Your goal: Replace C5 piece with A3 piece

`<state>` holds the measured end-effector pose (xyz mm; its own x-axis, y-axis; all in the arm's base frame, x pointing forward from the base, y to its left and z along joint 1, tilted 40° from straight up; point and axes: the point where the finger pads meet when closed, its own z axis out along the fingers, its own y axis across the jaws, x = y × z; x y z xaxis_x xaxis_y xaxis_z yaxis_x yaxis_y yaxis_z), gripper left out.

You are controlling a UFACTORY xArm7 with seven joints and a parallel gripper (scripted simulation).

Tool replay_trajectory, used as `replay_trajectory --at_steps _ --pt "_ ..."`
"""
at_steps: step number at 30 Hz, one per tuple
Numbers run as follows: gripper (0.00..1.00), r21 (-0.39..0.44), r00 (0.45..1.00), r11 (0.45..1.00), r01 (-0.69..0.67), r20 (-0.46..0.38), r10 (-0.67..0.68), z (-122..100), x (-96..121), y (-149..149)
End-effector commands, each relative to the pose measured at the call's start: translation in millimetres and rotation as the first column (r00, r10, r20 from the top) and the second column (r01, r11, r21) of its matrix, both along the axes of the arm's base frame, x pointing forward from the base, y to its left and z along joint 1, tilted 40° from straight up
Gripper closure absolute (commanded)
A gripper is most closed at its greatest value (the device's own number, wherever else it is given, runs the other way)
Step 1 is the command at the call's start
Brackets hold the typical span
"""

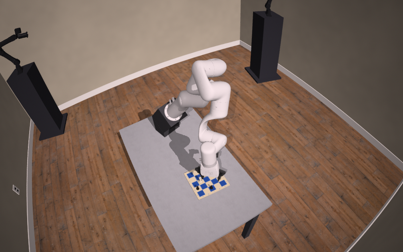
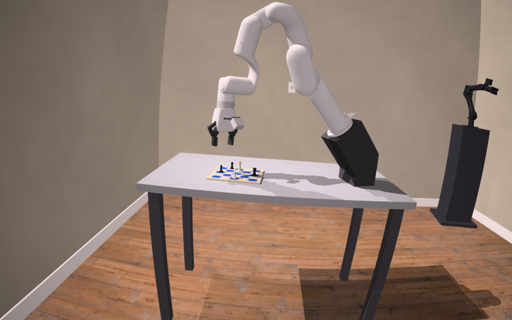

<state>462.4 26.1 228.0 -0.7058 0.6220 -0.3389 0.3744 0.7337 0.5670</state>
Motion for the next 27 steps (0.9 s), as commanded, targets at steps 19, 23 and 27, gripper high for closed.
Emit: replay_trajectory --at_steps 19,23,27 --pt "0.66 0.369 0.743 0.647 0.667 -0.387 -0.546 -15.3 12.2 4.5" --pt "0.66 0.369 0.743 0.647 0.667 -0.387 -0.546 -15.3 12.2 4.5" --pt "0.66 0.369 0.743 0.647 0.667 -0.387 -0.546 -15.3 12.2 4.5"
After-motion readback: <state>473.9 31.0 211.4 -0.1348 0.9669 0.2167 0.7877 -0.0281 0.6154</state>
